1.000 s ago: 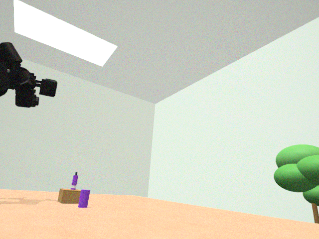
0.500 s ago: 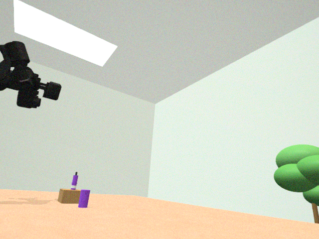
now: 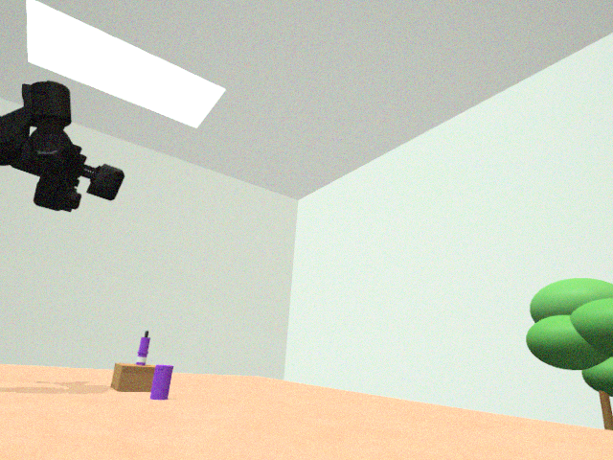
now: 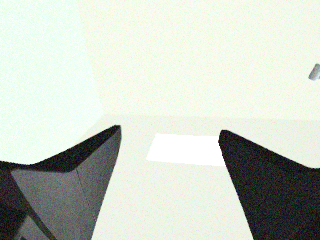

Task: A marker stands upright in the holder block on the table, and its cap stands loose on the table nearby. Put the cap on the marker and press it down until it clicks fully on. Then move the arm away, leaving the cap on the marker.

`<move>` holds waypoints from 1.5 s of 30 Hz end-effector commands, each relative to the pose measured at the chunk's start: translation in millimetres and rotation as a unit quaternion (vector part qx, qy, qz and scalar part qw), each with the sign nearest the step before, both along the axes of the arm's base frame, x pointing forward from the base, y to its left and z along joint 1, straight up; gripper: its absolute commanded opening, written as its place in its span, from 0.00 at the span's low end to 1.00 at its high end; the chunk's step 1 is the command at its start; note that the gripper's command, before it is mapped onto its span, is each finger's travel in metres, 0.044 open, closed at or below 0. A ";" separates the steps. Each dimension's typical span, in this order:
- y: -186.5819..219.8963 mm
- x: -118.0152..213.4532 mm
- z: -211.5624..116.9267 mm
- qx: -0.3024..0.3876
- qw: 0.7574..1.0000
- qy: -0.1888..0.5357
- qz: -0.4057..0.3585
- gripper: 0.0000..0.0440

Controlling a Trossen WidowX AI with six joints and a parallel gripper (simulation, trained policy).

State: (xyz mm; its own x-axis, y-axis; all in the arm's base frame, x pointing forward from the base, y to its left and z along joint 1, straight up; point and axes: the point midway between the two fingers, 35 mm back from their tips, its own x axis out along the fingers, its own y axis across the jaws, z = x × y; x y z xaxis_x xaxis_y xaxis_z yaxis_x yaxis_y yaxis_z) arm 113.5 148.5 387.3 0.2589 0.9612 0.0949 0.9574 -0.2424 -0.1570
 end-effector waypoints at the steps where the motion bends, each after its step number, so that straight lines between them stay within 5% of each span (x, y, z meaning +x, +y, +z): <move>1: -1.0 3.8 -1.4 -0.007 1.000 0.014 -0.004 0.76; 45: -21.0 44.0 -42.6 -0.061 0.978 0.185 -0.080 0.75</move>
